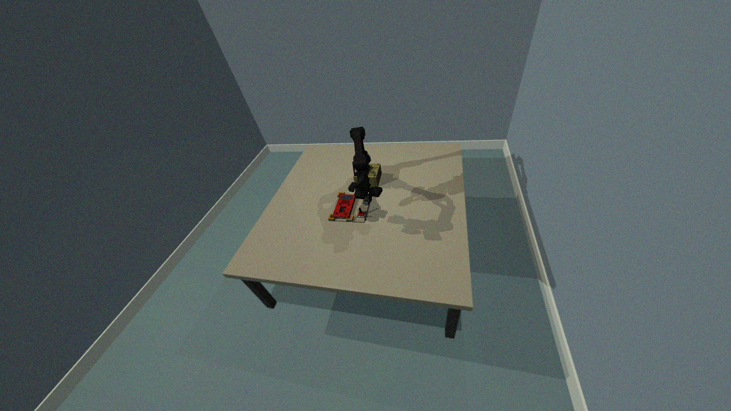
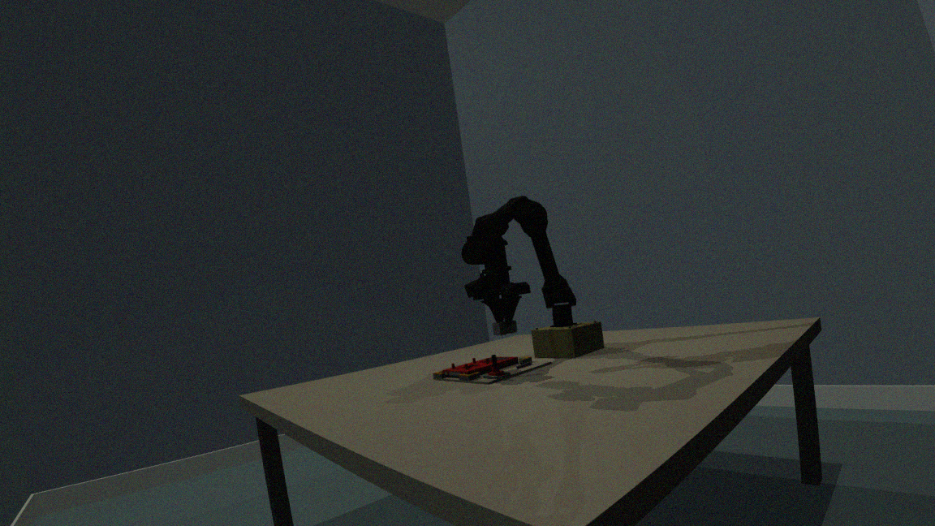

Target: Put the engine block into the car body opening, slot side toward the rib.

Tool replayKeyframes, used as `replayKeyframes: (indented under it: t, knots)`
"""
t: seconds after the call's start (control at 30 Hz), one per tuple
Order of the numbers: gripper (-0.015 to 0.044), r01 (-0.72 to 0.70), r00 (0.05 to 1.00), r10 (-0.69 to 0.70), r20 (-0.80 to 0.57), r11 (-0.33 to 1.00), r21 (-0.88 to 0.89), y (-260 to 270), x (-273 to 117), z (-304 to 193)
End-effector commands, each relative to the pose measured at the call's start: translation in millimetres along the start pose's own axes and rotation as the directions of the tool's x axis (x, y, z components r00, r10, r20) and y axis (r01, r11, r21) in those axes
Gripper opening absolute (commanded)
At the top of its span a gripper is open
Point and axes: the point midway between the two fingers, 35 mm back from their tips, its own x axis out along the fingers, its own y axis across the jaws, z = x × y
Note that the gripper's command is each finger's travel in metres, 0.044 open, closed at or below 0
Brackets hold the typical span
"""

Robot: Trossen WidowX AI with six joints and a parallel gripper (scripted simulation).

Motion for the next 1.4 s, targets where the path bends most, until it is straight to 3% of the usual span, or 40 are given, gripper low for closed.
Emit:
replayKeyframes:
  t: [0.0, 1.37]
  knots:
    - [0.0, 0.001, 1.0, -0.001, 0.0, 1.0, -0.016, -12, 5, 4]
    - [0.0, 0.011, 1.0, -0.011, 0.001, 0.982, -0.186, -137, 53, 25]
